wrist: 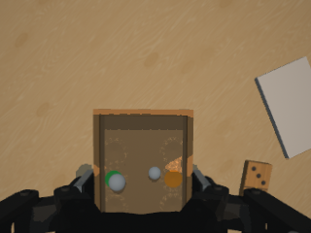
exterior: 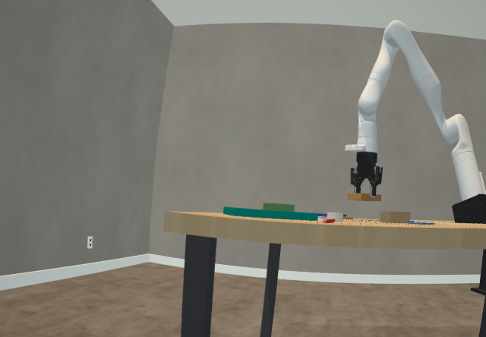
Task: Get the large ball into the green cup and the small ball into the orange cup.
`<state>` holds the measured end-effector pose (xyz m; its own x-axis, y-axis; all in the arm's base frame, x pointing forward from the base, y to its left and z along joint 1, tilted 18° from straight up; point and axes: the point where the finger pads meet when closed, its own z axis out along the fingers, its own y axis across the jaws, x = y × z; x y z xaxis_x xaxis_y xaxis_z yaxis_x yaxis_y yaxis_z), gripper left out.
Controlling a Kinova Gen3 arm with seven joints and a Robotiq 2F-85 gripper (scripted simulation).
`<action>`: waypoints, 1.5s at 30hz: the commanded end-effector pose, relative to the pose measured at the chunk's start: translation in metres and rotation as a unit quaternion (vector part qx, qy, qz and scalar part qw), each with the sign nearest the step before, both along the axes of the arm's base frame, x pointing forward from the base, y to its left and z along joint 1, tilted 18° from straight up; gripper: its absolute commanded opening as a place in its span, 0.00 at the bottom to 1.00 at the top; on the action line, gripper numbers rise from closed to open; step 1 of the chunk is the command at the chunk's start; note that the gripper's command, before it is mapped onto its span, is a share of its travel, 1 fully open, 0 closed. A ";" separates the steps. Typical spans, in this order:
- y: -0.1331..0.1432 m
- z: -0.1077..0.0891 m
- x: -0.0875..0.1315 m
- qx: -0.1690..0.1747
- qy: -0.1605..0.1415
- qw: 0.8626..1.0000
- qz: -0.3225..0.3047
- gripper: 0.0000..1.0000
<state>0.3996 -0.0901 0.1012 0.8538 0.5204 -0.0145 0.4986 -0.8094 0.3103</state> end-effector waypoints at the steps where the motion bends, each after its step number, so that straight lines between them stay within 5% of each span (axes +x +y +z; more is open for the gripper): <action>1: 0.001 0.000 -0.001 -0.003 -0.004 1.000 0.001 0.72; 24: 0.000 0.000 -0.001 0.009 0.003 1.000 0.001 0.72; 38: 0.001 0.000 -0.001 -0.018 -0.014 1.000 0.002 0.72; 45: 0.001 0.000 -0.001 0.002 -0.001 1.000 0.001 0.72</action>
